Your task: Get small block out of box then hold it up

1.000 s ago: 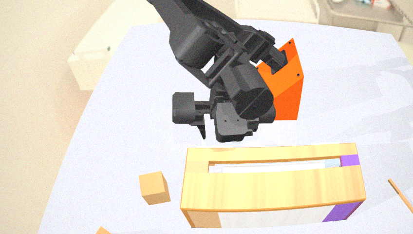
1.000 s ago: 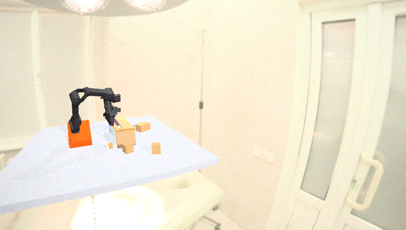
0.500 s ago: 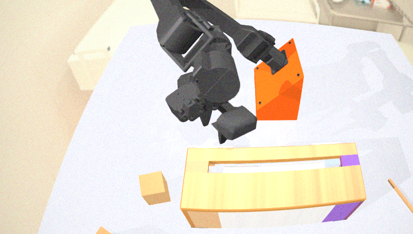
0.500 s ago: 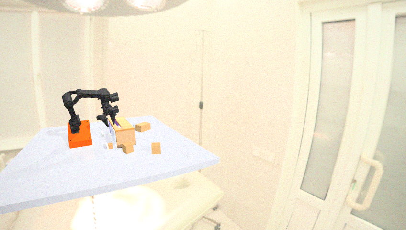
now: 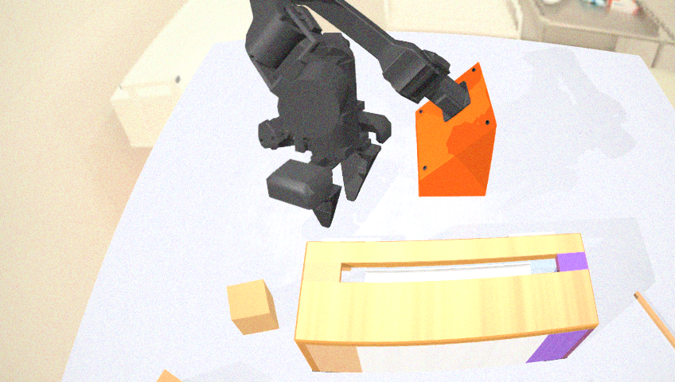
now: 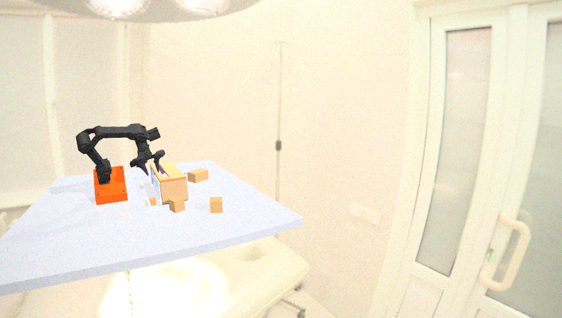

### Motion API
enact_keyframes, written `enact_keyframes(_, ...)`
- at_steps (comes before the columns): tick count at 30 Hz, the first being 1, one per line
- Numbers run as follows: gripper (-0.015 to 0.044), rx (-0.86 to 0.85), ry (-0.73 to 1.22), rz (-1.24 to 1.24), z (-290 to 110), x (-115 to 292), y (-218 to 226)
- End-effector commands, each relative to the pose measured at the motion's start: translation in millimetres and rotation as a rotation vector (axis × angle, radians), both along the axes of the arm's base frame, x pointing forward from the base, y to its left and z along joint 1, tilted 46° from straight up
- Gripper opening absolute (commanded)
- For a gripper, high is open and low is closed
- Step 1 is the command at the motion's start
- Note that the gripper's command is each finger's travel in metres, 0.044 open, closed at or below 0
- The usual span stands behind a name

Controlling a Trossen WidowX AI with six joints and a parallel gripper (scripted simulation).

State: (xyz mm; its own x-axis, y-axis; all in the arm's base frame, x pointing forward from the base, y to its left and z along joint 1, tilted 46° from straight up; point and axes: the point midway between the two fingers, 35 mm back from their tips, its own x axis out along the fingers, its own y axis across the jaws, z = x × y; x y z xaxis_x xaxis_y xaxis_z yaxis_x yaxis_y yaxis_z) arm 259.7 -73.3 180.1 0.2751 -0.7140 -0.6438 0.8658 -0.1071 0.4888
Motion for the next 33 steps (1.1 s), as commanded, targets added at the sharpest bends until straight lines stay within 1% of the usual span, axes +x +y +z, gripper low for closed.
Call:
enact_keyframes(1, 0.0285, 0.375, -0.793, -0.580, 15, -13, -8)
enact_keyframes(4, 0.0285, 0.413, -0.864, -0.638, 16, -14, -8)
enact_keyframes(22, 0.0285, 0.413, -0.863, -0.639, 14, -13, -9)
enact_keyframes(24, 0.0285, 0.417, -0.859, -0.645, 0, -10, -21)
enact_keyframes(29, 0.0285, 0.413, -0.865, -0.639, -45, -9, -68)
enact_keyframes(33, 0.0285, 0.409, -0.868, -0.635, -50, -11, -74)
